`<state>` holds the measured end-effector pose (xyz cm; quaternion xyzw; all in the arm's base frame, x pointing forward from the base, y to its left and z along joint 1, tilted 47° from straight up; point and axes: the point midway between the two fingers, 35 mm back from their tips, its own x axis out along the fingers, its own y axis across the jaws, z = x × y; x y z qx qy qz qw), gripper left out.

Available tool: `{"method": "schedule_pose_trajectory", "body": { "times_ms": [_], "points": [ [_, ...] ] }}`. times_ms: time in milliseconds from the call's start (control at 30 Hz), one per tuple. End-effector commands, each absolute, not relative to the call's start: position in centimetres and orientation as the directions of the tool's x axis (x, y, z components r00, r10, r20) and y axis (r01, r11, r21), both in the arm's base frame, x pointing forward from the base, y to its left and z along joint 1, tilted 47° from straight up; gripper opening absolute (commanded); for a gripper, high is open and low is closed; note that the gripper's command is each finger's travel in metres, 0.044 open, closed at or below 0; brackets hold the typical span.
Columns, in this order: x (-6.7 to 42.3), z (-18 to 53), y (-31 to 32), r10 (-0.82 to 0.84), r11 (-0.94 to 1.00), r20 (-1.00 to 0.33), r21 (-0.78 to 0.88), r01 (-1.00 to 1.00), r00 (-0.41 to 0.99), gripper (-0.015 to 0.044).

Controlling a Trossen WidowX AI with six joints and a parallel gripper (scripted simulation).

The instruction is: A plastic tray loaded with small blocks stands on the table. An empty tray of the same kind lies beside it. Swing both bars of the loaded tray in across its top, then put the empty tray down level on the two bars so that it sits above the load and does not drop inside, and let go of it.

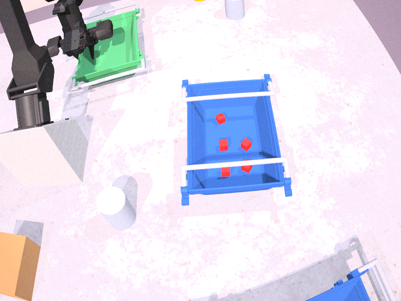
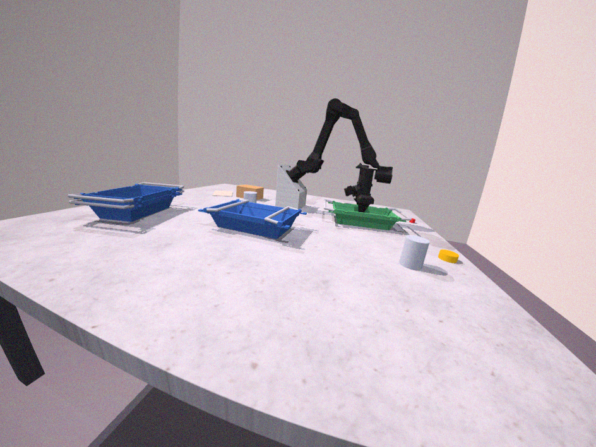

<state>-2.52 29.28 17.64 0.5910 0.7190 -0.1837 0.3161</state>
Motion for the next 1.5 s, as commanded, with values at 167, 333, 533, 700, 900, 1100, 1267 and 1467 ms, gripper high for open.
{"method": "schedule_pose_trajectory", "body": {
  "times_ms": [167, 333, 533, 700, 900, 1100, 1267, 1467],
  "points": [
    [-2.6, 17.6, 29.3, 0.732, 0.236, -0.673, 0.104, 0.966, -0.106, 0.0083],
    [-2.6, 17.6, 29.3, 0.732, 0.236, -0.673, 0.104, 0.966, -0.106, 0.0049],
    [-2.5, 18.3, 28.7, 0.732, 0.235, -0.673, 0.104, 0.966, -0.106, 0.0009],
    [-2.2, 20.2, 26.9, 0.732, 0.235, -0.673, 0.104, 0.966, -0.106, 0.0000],
    [-1.8, 22.5, 24.2, 0.732, 0.235, -0.673, 0.105, 0.966, -0.106, 0.0000],
    [-1.7, 23.1, 23.4, 0.732, 0.235, -0.673, 0.105, 0.966, -0.106, 0.0000],
    [-1.4, 24.6, 22.3, 0.732, 0.236, -0.673, 0.105, 0.966, -0.105, 0.0000],
    [-0.9, 27.3, 19.8, 0.732, 0.236, -0.673, 0.106, 0.966, -0.104, 0.0000]
  ]
}}
